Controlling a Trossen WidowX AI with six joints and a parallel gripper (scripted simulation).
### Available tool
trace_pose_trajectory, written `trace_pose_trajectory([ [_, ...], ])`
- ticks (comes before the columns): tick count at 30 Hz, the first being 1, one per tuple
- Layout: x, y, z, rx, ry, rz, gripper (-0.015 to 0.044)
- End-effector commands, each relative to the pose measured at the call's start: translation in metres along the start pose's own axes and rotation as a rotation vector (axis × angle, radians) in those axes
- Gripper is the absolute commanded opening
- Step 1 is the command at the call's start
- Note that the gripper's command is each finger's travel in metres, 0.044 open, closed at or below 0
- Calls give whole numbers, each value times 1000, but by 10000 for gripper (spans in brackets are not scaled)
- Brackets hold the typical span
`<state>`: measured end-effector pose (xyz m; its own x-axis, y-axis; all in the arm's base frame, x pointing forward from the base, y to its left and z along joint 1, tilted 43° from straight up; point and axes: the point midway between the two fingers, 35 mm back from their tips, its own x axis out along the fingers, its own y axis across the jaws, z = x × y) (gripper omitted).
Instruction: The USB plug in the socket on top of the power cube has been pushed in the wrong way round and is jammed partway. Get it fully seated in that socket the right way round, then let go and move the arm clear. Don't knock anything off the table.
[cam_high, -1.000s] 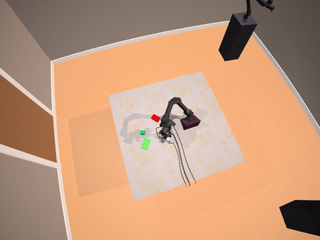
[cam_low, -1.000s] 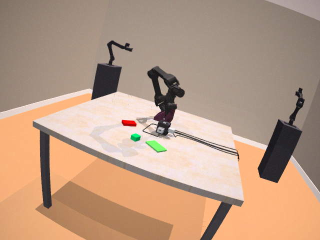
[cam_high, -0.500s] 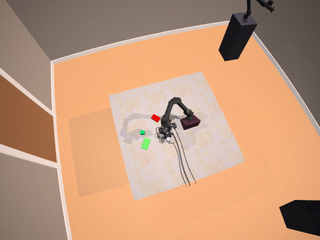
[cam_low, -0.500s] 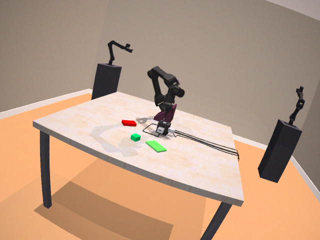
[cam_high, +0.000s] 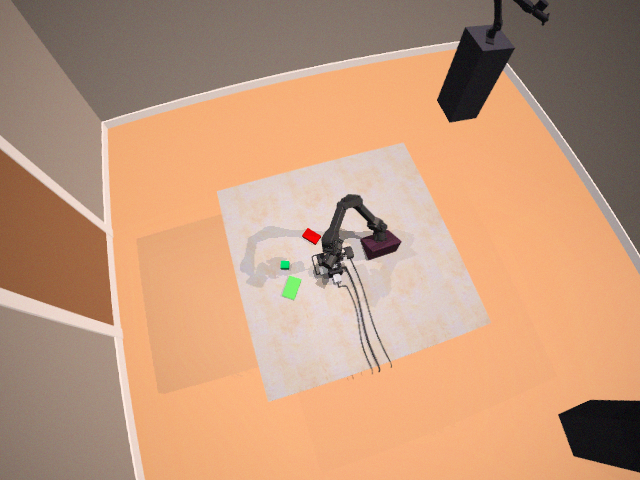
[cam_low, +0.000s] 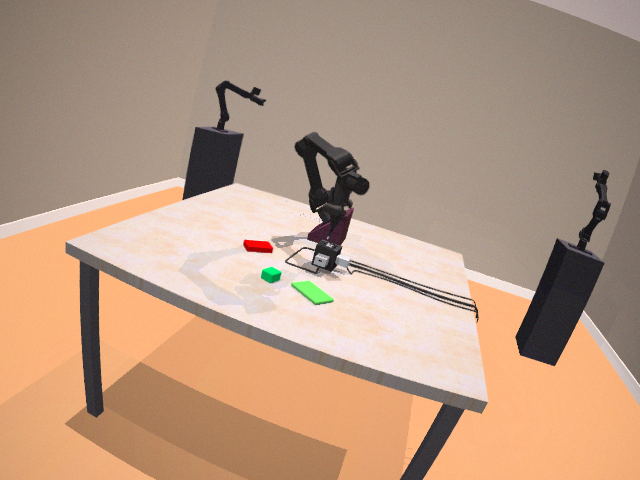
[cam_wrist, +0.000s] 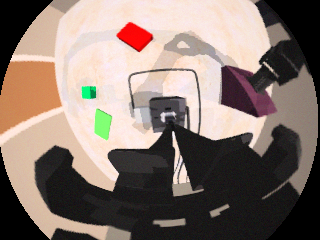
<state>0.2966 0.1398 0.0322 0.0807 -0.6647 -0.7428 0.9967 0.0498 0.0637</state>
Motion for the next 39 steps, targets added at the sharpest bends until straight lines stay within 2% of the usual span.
trace_pose_trajectory([
  [1, 1, -1, 0, 5, -1, -2, 0],
  [39, 4, -1, -2, 3, 27, -1, 0],
])
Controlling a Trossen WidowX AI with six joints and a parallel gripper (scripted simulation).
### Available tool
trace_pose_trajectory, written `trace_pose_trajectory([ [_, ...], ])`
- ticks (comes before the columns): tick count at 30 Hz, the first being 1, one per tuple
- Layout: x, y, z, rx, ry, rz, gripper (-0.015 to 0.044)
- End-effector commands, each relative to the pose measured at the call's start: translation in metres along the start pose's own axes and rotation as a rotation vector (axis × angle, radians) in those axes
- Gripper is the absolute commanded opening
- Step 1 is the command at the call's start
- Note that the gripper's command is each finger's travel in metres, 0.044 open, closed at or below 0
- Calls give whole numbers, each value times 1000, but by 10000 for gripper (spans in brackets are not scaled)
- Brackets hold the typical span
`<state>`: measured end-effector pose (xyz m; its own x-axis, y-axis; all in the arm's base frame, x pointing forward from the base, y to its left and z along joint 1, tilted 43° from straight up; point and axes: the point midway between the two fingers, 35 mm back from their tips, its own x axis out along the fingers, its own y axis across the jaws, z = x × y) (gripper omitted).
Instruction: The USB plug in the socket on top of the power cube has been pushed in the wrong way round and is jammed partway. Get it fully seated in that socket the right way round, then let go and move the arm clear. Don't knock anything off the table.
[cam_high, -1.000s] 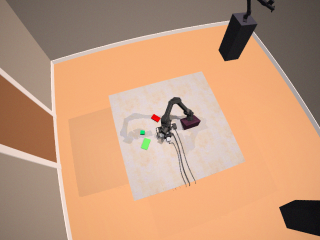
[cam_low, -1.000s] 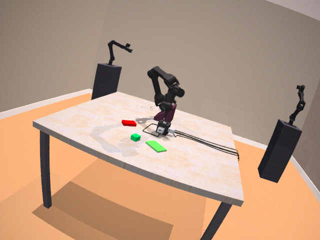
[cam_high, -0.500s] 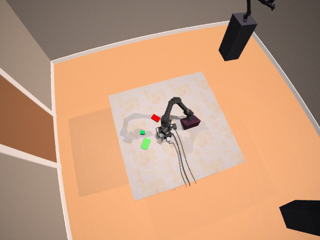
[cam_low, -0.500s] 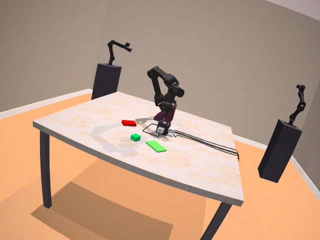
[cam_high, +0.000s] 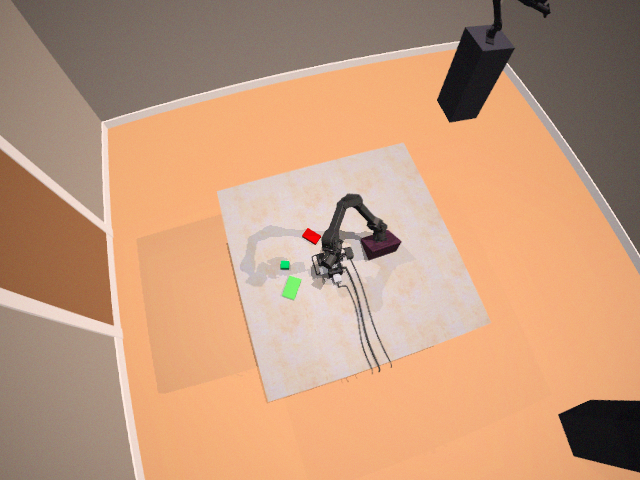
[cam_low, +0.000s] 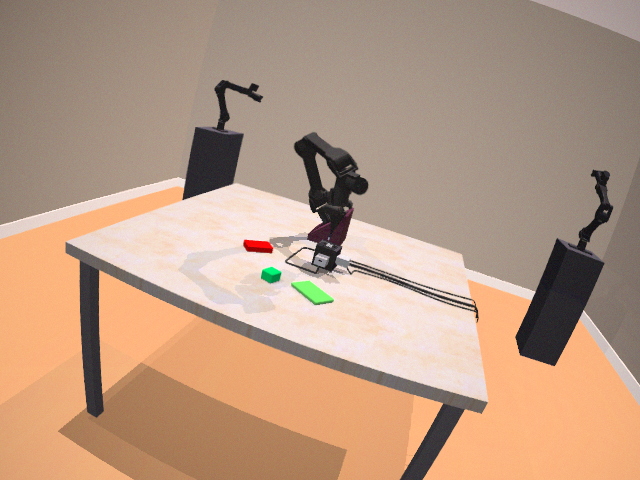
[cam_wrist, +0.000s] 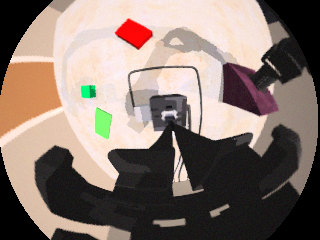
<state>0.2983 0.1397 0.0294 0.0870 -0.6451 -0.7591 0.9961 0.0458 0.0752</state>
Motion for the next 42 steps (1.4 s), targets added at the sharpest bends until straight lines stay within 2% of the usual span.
trace_pose_trajectory([
  [1, 2, -2, 0, -8, 2, -7, 0],
  [42, 7, -3, -2, -5, 31, -8, 0],
])
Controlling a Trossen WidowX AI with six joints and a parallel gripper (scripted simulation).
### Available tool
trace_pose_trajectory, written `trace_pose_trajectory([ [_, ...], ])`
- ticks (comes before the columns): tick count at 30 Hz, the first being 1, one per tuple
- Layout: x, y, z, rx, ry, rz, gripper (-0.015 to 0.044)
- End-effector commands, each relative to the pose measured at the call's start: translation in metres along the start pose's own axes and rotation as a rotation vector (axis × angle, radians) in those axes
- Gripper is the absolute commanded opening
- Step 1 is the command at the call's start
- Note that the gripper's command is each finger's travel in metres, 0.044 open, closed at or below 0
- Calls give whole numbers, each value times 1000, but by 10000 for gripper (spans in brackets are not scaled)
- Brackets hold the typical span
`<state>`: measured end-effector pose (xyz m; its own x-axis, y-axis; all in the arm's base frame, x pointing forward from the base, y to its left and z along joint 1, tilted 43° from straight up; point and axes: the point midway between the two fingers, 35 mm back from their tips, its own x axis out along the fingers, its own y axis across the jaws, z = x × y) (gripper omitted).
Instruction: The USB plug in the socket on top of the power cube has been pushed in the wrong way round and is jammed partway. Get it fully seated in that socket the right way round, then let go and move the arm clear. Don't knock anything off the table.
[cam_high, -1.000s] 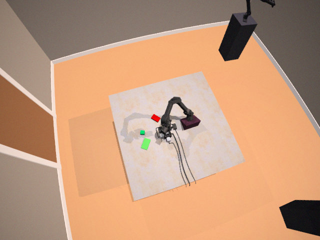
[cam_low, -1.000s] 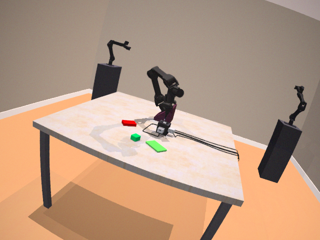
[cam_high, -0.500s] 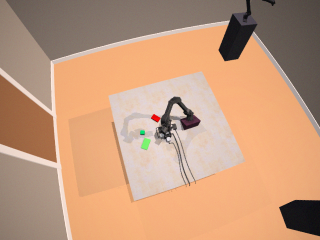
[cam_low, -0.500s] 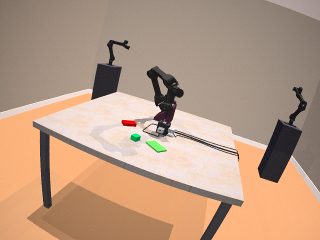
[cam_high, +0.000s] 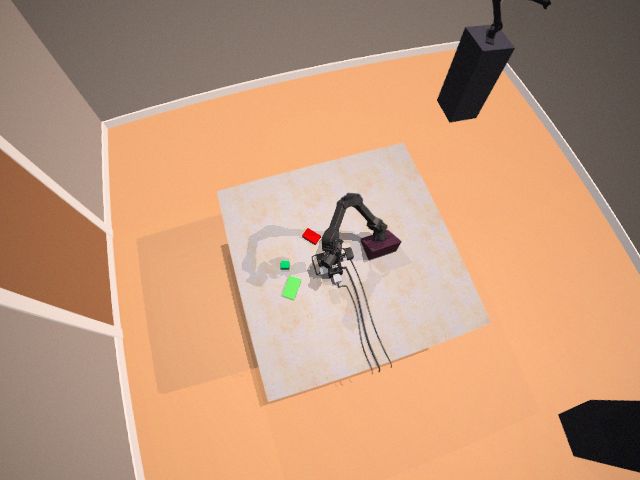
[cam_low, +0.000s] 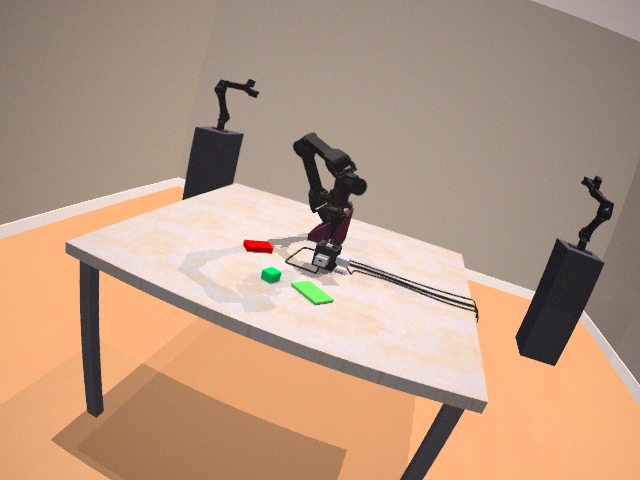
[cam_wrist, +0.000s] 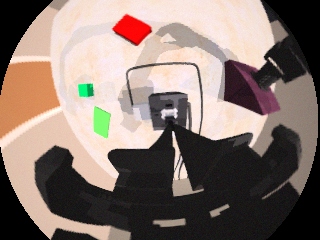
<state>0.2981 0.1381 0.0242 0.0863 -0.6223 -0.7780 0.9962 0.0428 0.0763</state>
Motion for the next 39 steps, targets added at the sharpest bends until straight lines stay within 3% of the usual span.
trace_pose_trajectory([
  [1, 2, -2, 0, -8, 2, -7, 0],
  [39, 7, -3, -2, -5, 28, -8, 0],
])
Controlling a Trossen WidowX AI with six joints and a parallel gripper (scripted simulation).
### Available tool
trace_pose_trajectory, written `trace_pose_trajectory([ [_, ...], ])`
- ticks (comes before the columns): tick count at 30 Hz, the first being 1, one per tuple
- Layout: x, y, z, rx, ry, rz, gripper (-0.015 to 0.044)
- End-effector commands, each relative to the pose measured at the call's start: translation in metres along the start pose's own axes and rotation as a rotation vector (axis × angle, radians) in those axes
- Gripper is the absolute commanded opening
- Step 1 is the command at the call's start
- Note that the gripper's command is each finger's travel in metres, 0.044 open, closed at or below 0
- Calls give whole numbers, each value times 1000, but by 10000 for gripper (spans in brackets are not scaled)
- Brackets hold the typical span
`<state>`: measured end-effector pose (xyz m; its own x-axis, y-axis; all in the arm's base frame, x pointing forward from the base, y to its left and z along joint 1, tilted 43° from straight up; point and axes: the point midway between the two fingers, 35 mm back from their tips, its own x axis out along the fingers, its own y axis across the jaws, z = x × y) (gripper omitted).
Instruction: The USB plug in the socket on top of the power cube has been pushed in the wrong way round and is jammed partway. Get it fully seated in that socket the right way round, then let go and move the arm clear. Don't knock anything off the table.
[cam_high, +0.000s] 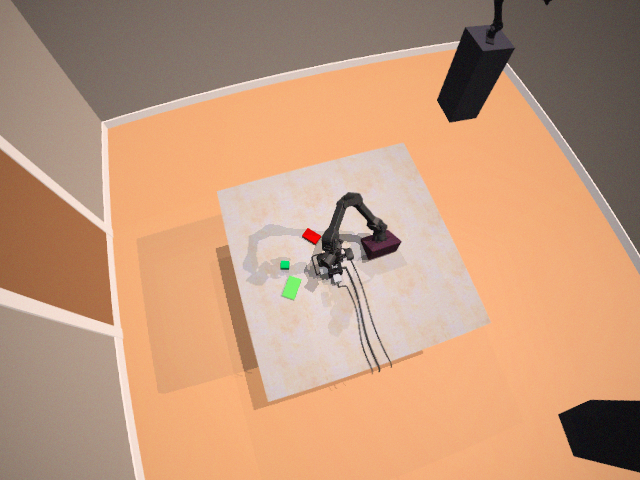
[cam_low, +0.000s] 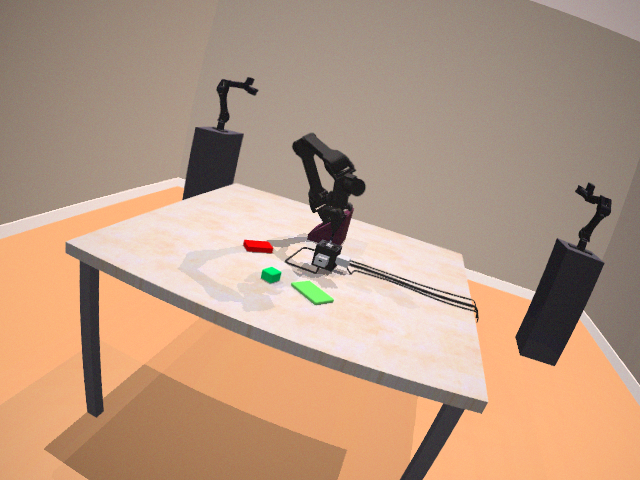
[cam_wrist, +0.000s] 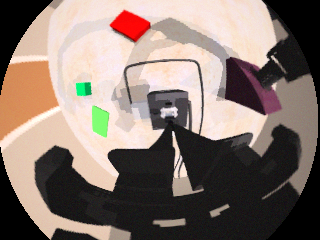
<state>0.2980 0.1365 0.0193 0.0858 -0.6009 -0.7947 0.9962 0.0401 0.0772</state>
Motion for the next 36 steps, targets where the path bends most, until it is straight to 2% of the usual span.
trace_pose_trajectory([
  [1, 2, -2, 0, -8, 1, -7, 0],
  [36, 6, -2, 0, -8, 1, -7, 0],
])
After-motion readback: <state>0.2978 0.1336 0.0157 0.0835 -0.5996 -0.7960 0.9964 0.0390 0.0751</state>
